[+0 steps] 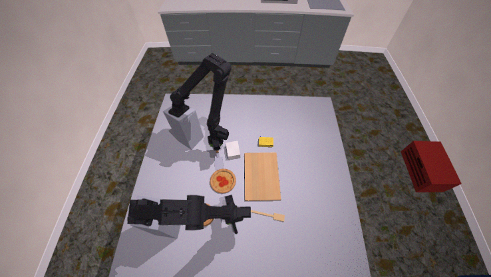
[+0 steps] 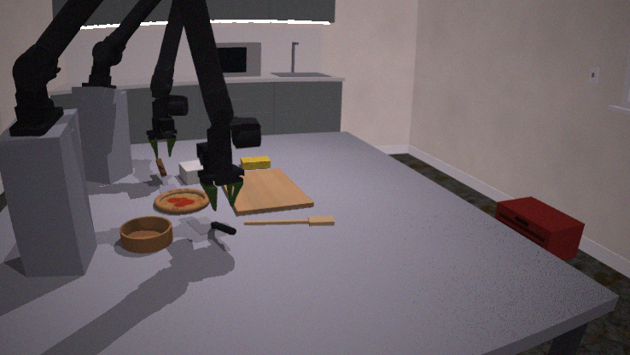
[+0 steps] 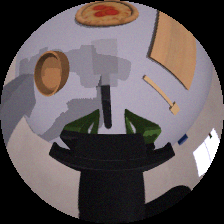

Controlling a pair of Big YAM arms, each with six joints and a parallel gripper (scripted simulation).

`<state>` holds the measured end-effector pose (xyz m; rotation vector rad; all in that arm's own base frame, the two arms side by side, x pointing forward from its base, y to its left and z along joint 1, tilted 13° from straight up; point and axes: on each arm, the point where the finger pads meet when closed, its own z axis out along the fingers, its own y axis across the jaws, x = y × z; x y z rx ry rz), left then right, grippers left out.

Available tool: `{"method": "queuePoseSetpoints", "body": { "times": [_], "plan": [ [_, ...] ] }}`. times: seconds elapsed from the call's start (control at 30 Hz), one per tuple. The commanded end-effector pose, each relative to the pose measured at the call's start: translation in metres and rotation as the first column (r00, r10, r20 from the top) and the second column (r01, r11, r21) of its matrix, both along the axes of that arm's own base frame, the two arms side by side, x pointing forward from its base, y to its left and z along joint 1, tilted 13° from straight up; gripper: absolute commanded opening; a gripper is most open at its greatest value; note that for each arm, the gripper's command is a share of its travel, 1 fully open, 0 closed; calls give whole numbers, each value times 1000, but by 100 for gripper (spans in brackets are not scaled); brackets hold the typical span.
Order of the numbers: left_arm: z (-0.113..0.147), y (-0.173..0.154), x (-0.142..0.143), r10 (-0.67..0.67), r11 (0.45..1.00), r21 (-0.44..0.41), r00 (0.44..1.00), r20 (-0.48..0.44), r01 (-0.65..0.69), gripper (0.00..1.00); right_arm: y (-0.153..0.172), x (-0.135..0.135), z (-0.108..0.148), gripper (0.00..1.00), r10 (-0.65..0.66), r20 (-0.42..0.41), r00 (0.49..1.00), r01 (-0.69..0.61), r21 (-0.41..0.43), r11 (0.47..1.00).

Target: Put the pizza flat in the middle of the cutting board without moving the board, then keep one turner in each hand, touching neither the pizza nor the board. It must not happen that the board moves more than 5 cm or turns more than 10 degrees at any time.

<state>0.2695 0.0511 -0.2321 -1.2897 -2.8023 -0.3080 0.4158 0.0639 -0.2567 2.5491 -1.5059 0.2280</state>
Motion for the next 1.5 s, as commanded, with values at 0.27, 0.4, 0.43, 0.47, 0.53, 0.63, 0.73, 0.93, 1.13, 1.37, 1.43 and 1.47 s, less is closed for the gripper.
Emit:
{"method": "queuePoseSetpoints", "body": {
  "times": [0.27,0.4,0.43,0.47,0.53,0.63,0.73,0.93,1.13,1.37,1.43,1.47],
  "plan": [
    [-3,0,-29,-58,998,21,996,-74,60,48,6,-24,-2,48,50,-50,997,-50,-1,999],
    [-9,6,-13,-74,997,26,996,-40,75,48,7,-12,2,48,47,-23,999,-47,4,999],
    [-9,6,-13,-62,998,25,997,-41,63,48,7,-5,3,48,41,-10,999,-41,7,999],
    [-9,6,-13,-62,998,25,997,-41,63,48,7,-5,3,48,41,-10,999,-41,7,999],
    [-15,8,-15,-74,997,24,996,-46,75,48,5,-7,7,48,39,-9,999,-39,7,999],
    [-24,10,-18,-72,997,25,996,-52,73,48,-3,-6,-13,48,37,-14,999,-37,5,999],
    [-31,11,-17,-73,997,24,996,-51,75,48,-9,-20,-24,48,38,-31,999,-38,2,999],
    [-45,15,-10,-75,997,26,996,-36,76,48,-9,-4,-34,48,38,-16,999,-38,3,999],
    [-56,17,-12,-76,997,26,996,-39,77,48,-12,-4,-45,48,38,-12,999,-38,2,999],
    [-50,12,-8,-76,997,26,997,-33,77,48,-18,-11,-65,48,38,-22,999,-38,-2,999],
    [-51,13,7,-75,997,29,997,-14,76,48,-3,4,-44,48,46,4,999,-46,4,999],
    [-53,14,3,-82,996,30,996,-18,83,48,-2,11,-39,48,54,12,998,-54,5,999]
  ]
}}
